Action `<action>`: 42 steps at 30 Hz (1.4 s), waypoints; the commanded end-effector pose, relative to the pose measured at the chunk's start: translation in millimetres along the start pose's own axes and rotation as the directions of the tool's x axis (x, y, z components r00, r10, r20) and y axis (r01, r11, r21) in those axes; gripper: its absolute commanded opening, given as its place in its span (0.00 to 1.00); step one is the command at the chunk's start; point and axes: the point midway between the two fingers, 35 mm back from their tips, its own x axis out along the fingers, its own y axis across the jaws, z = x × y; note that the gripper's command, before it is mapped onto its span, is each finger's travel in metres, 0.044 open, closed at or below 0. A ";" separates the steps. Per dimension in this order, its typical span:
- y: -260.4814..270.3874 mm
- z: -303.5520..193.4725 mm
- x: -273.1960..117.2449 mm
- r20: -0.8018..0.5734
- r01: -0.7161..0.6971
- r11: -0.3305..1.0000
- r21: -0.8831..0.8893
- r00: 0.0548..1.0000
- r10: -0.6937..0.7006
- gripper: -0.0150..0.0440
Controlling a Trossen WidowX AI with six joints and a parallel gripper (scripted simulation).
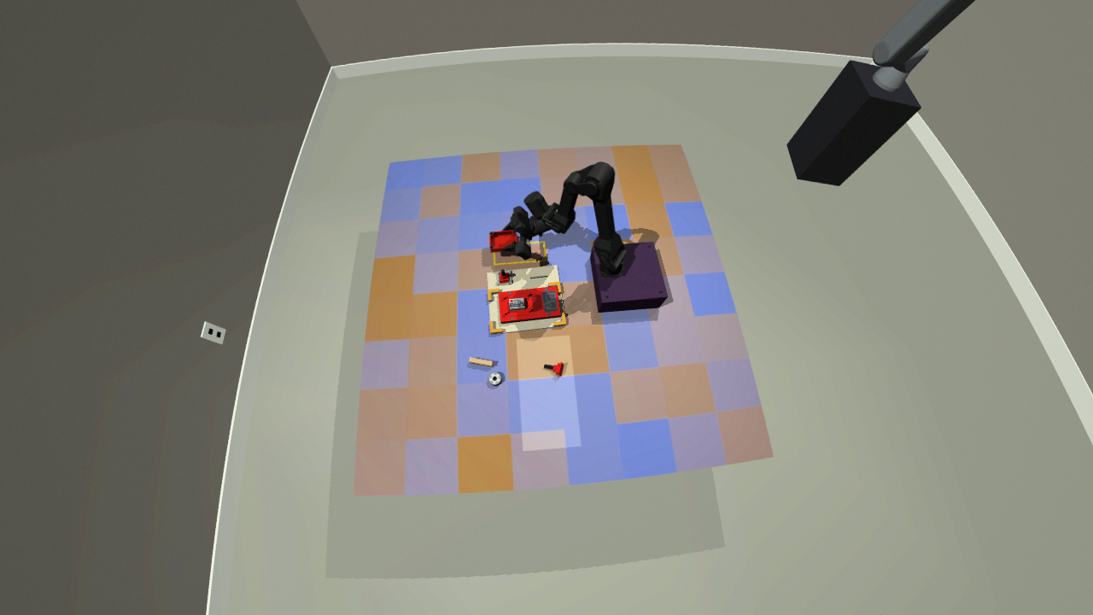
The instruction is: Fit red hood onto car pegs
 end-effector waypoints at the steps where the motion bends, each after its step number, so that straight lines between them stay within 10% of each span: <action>1: -0.5 6.5 -3.6 0.003 0.004 1.000 0.000 1.000 -0.004 0.25; 42: 1.5 17.5 -12.5 0.003 0.002 0.851 0.525 1.000 -0.004 0.25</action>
